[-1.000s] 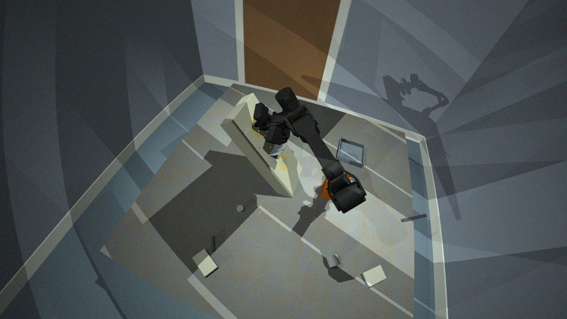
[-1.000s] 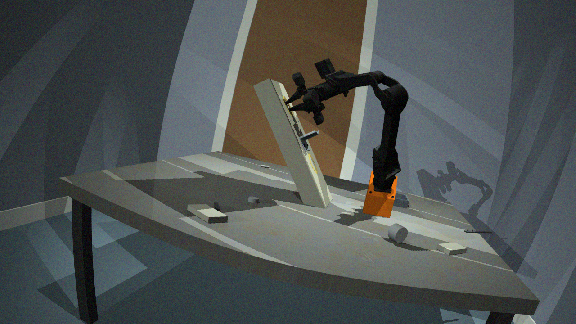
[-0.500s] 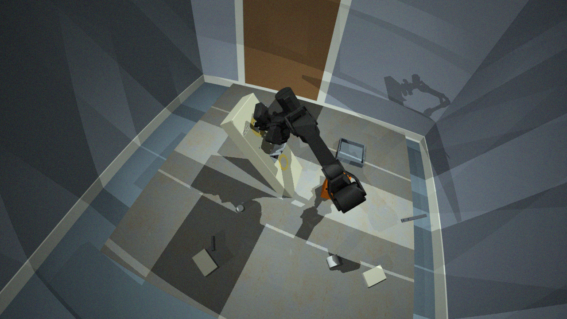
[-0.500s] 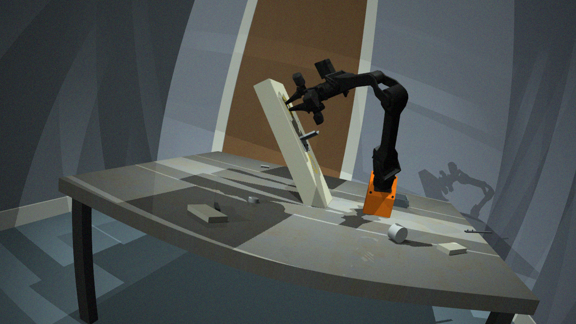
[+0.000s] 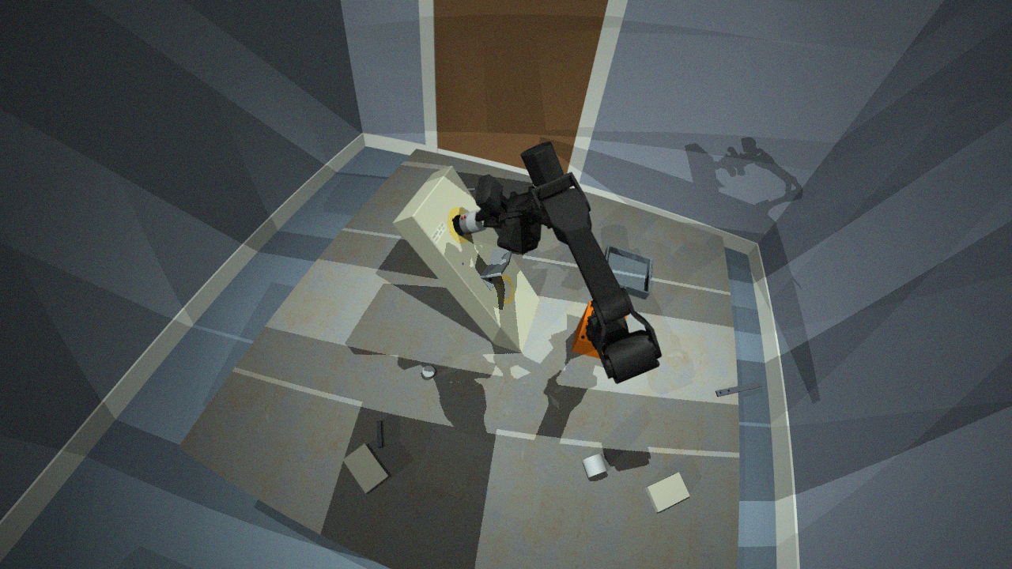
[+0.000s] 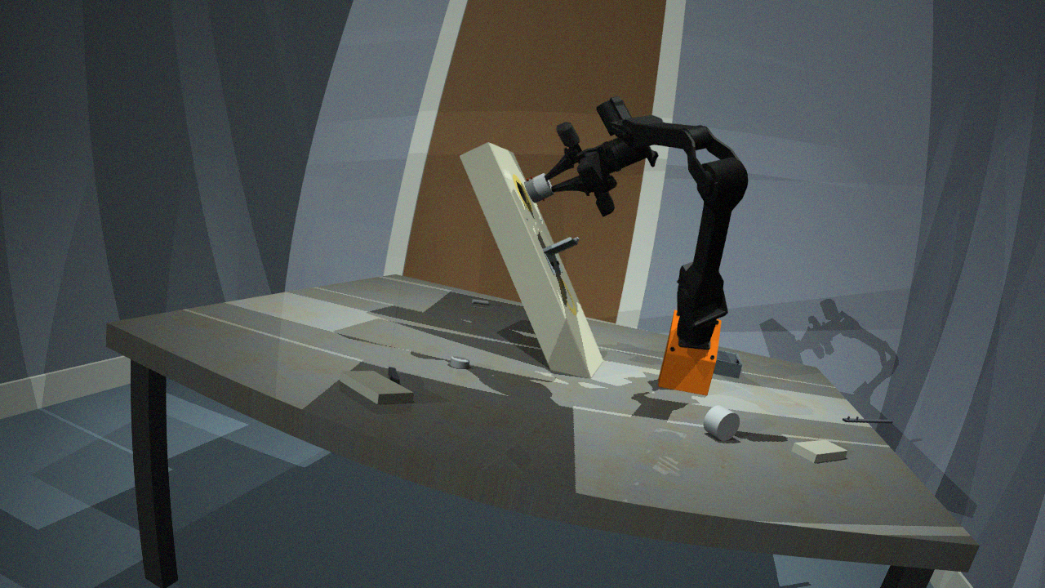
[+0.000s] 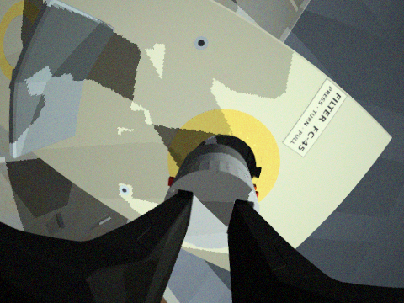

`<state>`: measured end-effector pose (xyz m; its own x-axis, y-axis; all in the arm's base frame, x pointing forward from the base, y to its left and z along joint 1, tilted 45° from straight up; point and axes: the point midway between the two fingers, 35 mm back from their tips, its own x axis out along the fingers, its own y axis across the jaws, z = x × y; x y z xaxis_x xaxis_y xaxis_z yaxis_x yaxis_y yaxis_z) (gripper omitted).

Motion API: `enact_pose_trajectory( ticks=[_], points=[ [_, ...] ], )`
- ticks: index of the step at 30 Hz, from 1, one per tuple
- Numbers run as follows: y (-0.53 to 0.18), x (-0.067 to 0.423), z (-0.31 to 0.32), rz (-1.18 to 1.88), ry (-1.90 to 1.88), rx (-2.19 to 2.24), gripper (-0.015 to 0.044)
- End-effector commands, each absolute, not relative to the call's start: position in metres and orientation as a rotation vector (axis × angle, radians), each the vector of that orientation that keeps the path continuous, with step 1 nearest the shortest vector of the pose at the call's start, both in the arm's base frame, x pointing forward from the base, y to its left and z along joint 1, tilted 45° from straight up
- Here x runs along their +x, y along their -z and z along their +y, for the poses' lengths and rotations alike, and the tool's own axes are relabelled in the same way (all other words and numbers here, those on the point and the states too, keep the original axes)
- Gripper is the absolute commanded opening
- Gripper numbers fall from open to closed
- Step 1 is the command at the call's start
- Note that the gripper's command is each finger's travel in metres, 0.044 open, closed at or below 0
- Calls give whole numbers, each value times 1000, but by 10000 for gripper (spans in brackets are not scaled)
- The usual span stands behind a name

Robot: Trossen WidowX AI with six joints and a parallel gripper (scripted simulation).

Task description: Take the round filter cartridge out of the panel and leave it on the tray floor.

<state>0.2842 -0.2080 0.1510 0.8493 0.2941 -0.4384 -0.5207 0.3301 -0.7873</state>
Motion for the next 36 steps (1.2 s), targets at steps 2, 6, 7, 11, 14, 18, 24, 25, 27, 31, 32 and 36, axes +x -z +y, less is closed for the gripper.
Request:
enact_pose_trajectory(
  ticks=[2,6,7,11,14,18,24,25,27,31,32,36],
  points=[
    [-163,271,-214,230,-524,-1133,0],
    [-163,271,-214,230,-524,-1133,0],
    [-163,271,-214,230,-524,-1133,0],
    [-163,271,-214,230,-524,-1133,0],
    [-163,271,-214,230,-524,-1133,0],
    [-160,269,-211,230,-524,-1133,0],
    [-148,262,-198,230,-524,-1133,0],
    [-146,261,-196,230,-524,-1133,0],
    [-142,258,-192,230,-524,-1132,0],
    [-134,253,-183,230,-524,-1132,0],
    [-132,252,-180,230,-524,-1132,0],
    [-124,247,-171,230,-524,-1132,0]
  ],
)
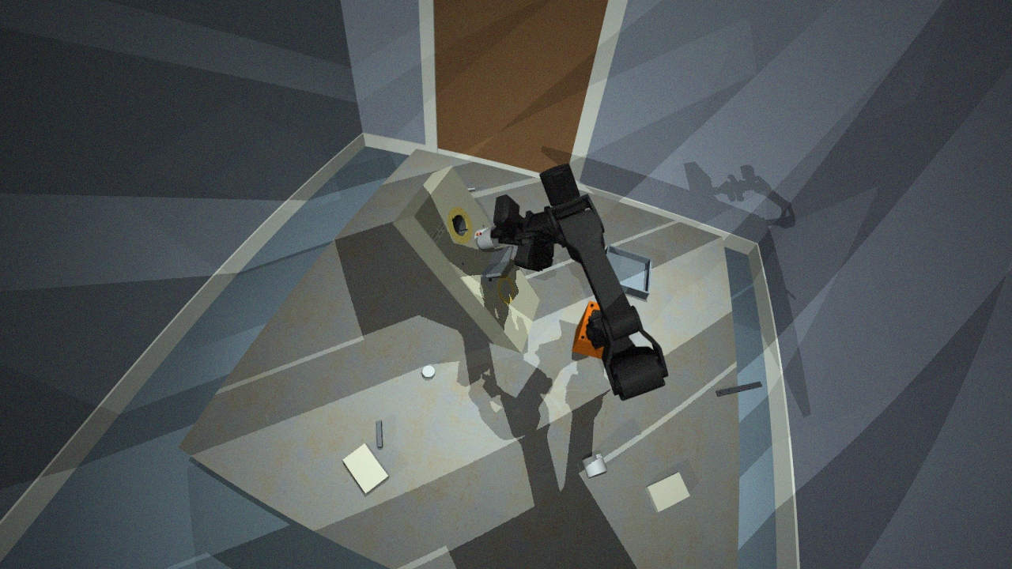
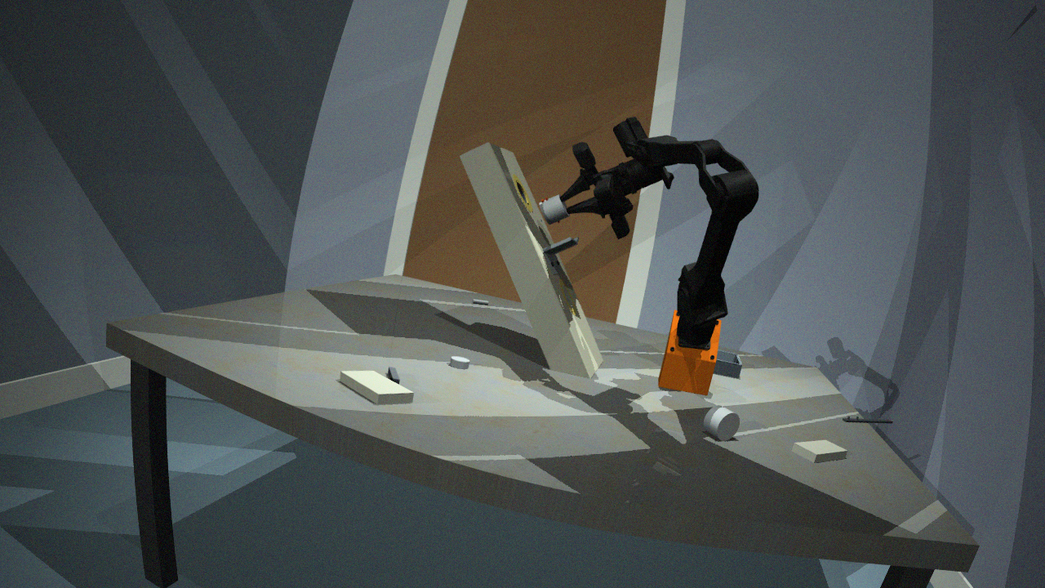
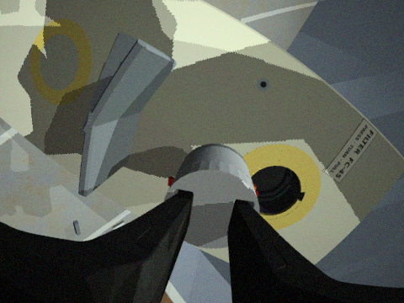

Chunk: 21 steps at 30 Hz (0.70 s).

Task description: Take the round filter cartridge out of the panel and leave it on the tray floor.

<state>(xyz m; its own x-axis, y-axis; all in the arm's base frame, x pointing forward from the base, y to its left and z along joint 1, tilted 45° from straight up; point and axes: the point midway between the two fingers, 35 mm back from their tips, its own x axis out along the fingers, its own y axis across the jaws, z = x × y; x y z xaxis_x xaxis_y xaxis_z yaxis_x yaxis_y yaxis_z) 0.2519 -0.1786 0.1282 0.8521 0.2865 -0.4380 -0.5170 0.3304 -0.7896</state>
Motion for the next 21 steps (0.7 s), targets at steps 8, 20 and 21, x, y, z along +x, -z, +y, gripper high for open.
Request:
enact_pose_trajectory(
  ticks=[8,20,21],
  points=[
    [-116,244,-165,237,-533,-1114,52],
    [-116,244,-165,237,-533,-1114,105],
    [-116,244,-165,237,-533,-1114,105]
  ],
)
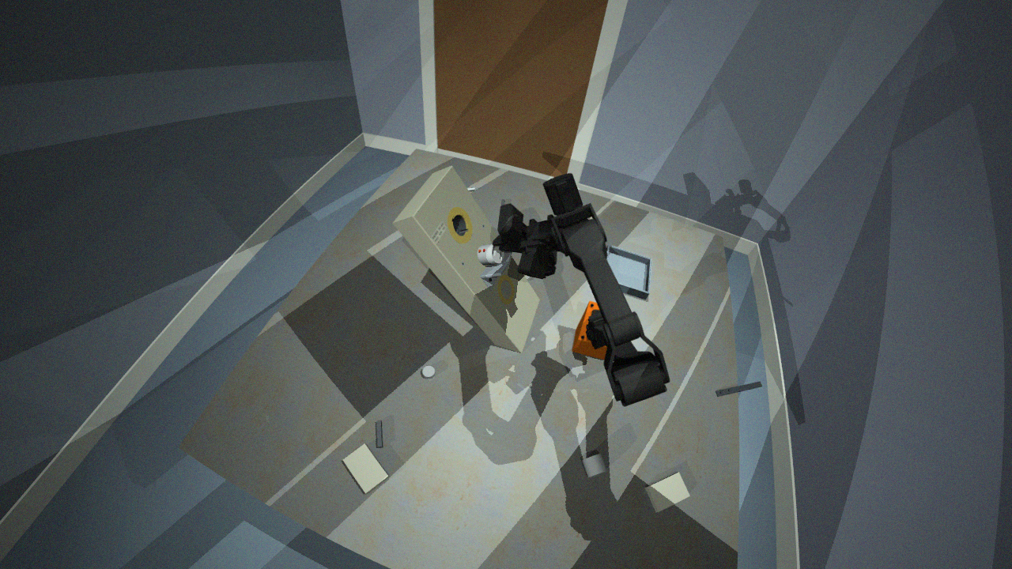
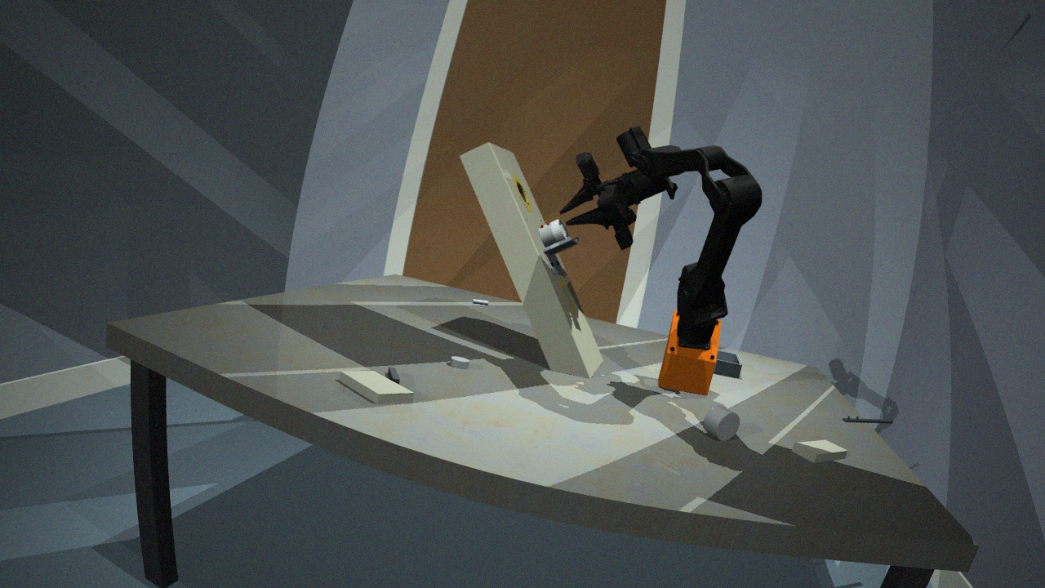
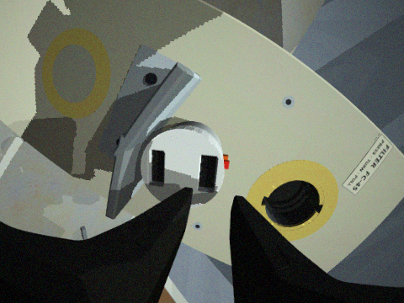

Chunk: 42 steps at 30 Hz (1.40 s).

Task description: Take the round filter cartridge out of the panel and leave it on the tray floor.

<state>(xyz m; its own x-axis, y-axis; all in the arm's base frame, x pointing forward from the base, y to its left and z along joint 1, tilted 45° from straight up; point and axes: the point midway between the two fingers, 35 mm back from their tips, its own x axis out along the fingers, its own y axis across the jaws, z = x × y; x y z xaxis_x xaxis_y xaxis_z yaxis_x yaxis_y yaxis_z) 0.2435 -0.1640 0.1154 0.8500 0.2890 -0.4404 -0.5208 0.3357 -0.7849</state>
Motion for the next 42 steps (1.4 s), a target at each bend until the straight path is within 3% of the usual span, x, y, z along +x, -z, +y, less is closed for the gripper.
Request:
enact_pose_trajectory(
  ticks=[1,16,28,33,42],
  points=[
    [-116,244,-165,237,-533,-1114,105],
    [-163,271,-214,230,-523,-1133,105],
    [-212,259,-260,232,-521,-1145,420],
    [-192,257,-243,363,-521,-732,305],
    [-149,245,-195,748,-406,296,305]
  ],
)
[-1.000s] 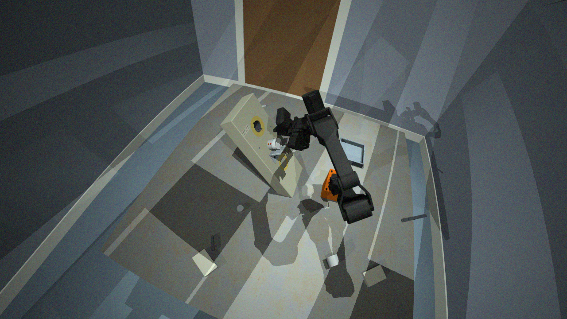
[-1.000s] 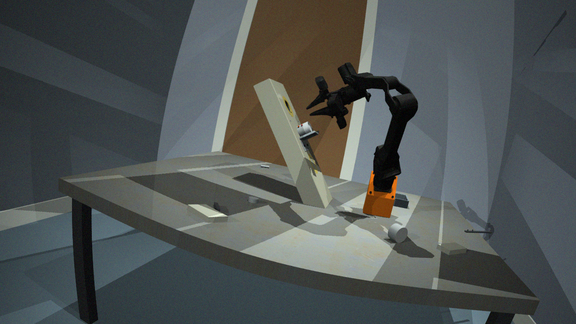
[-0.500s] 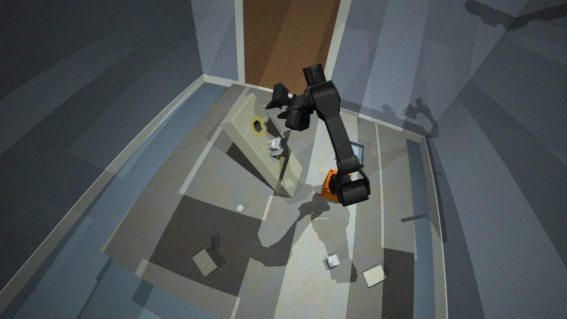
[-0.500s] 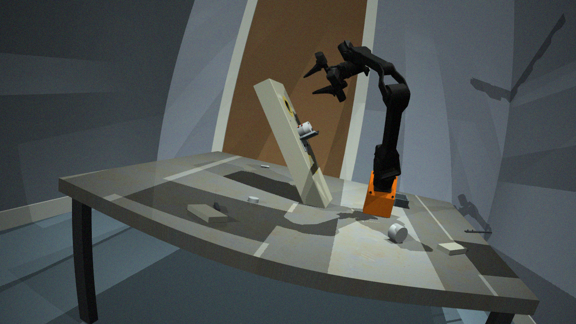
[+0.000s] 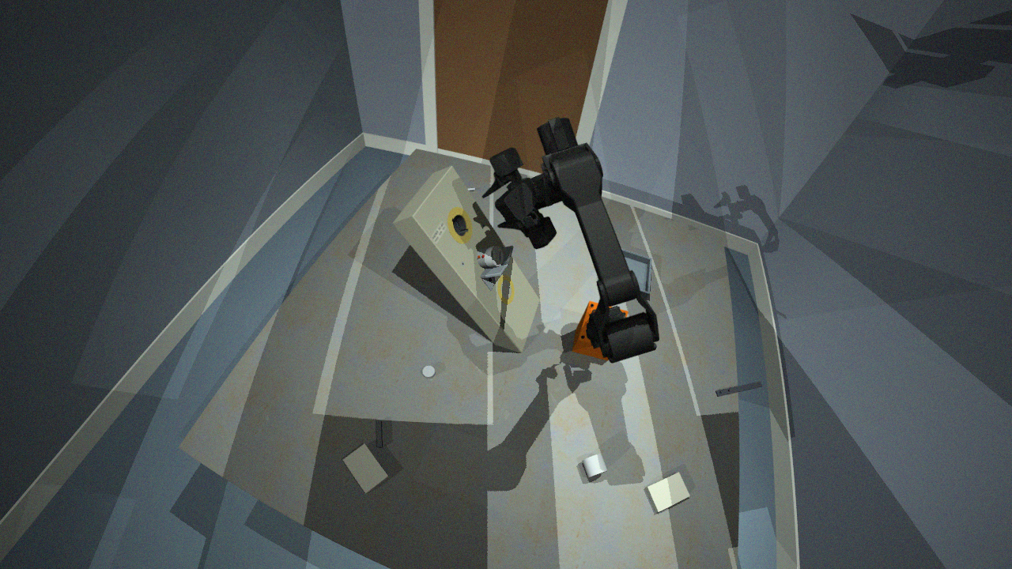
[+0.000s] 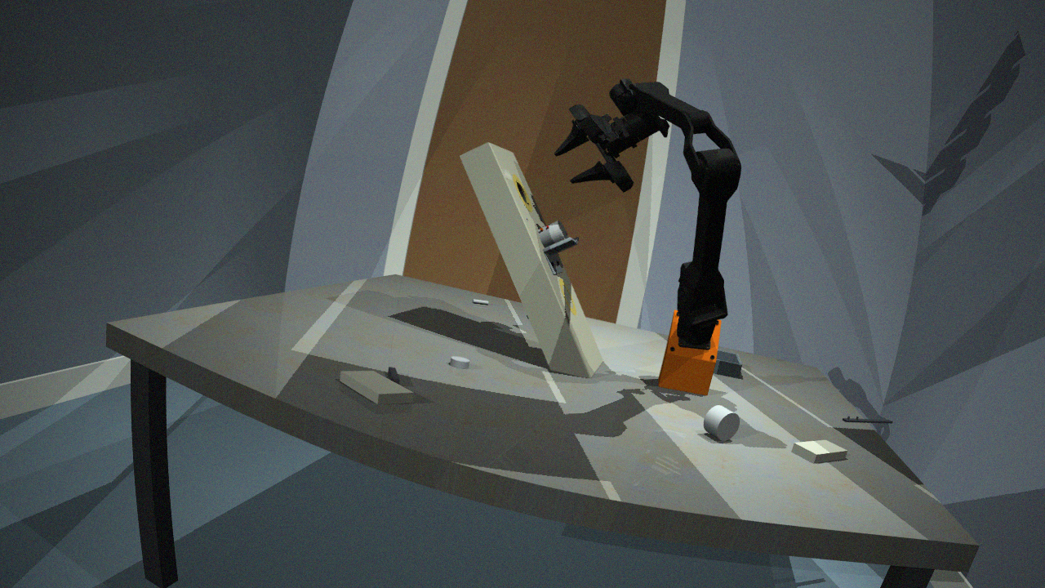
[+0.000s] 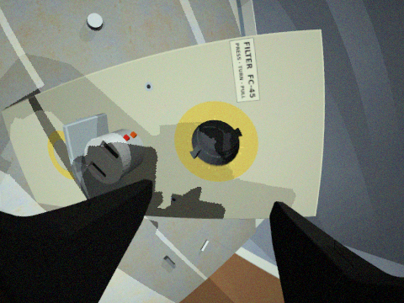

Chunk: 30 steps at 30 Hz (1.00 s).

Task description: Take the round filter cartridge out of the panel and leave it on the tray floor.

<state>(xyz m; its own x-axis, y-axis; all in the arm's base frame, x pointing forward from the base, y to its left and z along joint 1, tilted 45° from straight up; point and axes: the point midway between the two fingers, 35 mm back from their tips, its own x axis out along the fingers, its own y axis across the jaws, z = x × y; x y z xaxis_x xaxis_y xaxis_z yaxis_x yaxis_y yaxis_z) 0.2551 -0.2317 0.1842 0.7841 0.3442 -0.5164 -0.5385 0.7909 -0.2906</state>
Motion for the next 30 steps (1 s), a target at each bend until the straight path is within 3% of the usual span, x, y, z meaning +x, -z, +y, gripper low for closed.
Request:
enact_pose_trajectory(
  ticks=[1,6,30],
  points=[
    [-145,243,-190,794,-381,406,305],
    [-132,234,-170,958,-271,778,305],
    [-124,242,-164,960,-269,778,305]
  ],
)
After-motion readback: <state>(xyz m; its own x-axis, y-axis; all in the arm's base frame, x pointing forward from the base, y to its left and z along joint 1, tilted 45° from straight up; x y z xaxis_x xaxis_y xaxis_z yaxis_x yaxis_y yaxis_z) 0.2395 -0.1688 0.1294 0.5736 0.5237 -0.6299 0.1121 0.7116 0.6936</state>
